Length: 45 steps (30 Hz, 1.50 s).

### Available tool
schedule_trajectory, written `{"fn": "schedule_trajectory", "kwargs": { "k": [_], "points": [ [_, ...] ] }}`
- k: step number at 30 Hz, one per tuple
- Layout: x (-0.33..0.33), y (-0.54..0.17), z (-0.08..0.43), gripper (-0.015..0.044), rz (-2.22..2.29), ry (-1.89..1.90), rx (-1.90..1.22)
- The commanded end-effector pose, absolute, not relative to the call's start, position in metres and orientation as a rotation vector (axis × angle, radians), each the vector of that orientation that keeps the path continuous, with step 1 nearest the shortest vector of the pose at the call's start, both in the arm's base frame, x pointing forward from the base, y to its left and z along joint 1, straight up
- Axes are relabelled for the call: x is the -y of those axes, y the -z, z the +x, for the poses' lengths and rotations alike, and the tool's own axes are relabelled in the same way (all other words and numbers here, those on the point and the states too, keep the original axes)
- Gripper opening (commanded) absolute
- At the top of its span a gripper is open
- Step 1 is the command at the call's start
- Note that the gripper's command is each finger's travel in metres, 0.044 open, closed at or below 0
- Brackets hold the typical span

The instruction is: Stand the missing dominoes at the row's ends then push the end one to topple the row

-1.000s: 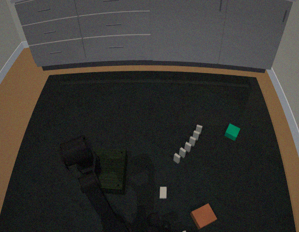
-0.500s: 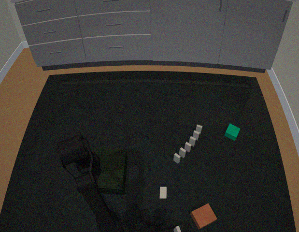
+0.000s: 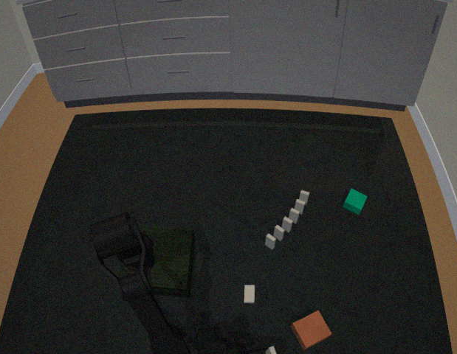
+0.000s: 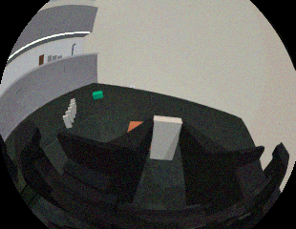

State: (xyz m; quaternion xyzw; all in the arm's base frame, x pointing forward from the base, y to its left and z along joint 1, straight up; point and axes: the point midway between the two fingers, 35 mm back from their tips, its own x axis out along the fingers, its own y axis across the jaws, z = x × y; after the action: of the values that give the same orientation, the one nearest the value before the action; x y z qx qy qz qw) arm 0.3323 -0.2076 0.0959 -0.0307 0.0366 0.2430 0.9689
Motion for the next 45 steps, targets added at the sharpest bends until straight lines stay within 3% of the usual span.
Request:
{"fn": "schedule_trajectory", "kwargs": {
  "k": [1, 23, 36, 45],
  "points": [
    [0.208, -0.078, 0.335, 0.0107, -0.045, -0.493, -0.08],
    [0.203, 0.004, 0.337, 0.0107, -0.051, -0.491, -0.079],
    [0.203, 0.006, 0.337, 0.0107, -0.051, -0.491, -0.079],
    [0.203, 0.006, 0.337, 0.0343, -0.051, -0.491, -0.079]
  ]
}}
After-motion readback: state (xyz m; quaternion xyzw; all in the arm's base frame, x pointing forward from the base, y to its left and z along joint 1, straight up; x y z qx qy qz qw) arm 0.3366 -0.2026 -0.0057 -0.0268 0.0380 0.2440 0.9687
